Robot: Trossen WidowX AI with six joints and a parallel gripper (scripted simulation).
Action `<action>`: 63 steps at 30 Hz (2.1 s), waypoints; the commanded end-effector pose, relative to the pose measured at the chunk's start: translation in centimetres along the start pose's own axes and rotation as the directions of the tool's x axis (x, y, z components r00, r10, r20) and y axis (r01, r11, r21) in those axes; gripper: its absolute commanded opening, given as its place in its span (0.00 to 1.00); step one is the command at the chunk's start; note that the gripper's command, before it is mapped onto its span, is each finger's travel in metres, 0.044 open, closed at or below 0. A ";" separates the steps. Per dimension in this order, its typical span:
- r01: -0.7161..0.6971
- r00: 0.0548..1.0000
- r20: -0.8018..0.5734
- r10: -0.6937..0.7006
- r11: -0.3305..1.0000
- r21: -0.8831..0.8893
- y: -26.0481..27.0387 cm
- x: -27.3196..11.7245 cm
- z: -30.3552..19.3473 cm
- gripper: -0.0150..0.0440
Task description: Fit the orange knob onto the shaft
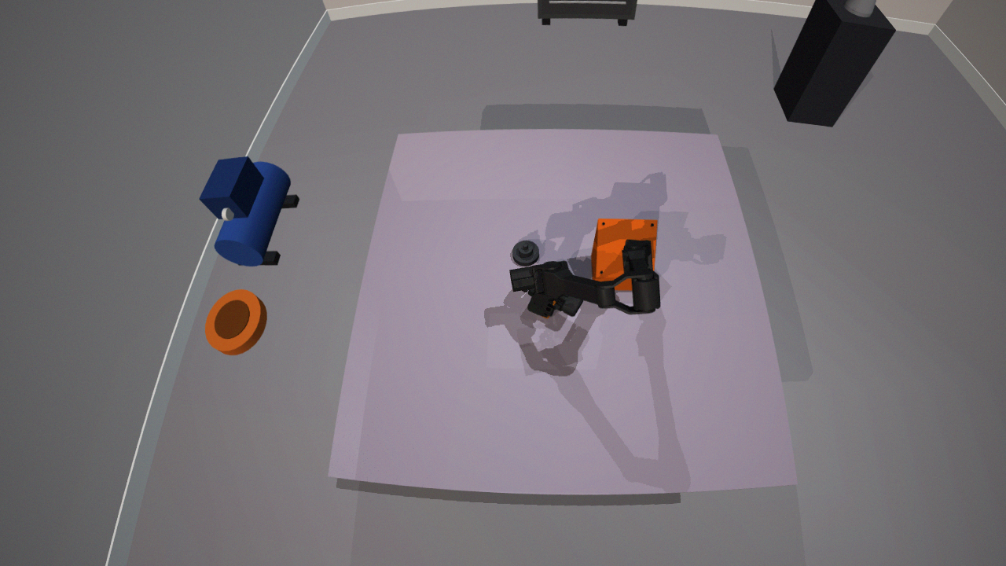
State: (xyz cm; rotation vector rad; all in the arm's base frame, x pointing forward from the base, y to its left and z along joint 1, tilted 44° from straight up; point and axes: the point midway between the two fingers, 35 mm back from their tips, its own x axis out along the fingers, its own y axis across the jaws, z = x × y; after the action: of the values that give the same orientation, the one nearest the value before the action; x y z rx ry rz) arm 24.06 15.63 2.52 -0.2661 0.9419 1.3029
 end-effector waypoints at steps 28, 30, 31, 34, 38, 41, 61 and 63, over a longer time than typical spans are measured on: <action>0.002 0.862 -0.507 -0.006 1.000 -0.010 0.1 -1.2 3.3 0.56; 0.001 0.844 -0.536 -0.007 1.000 -0.010 0.1 -1.2 3.5 0.56; 0.001 0.835 -0.550 -0.007 1.000 -0.010 0.1 -1.2 3.7 0.56; 0.001 0.805 -0.593 -0.007 1.000 -0.010 0.1 -1.3 4.0 0.56; 0.001 0.763 -0.647 -0.007 1.000 -0.010 0.1 -1.2 4.4 0.56; 0.001 0.728 -0.685 -0.007 1.000 -0.010 0.1 -1.2 4.8 0.56; 0.001 0.531 -0.847 -0.012 1.000 -0.013 0.2 -0.8 6.6 0.56; 0.002 0.532 -0.847 -0.013 1.000 -0.014 0.2 -0.8 6.6 0.56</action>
State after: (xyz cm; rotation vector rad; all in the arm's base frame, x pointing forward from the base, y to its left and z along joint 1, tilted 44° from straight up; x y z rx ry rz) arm 26.72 19.37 7.19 -0.9857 1.7598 1.1492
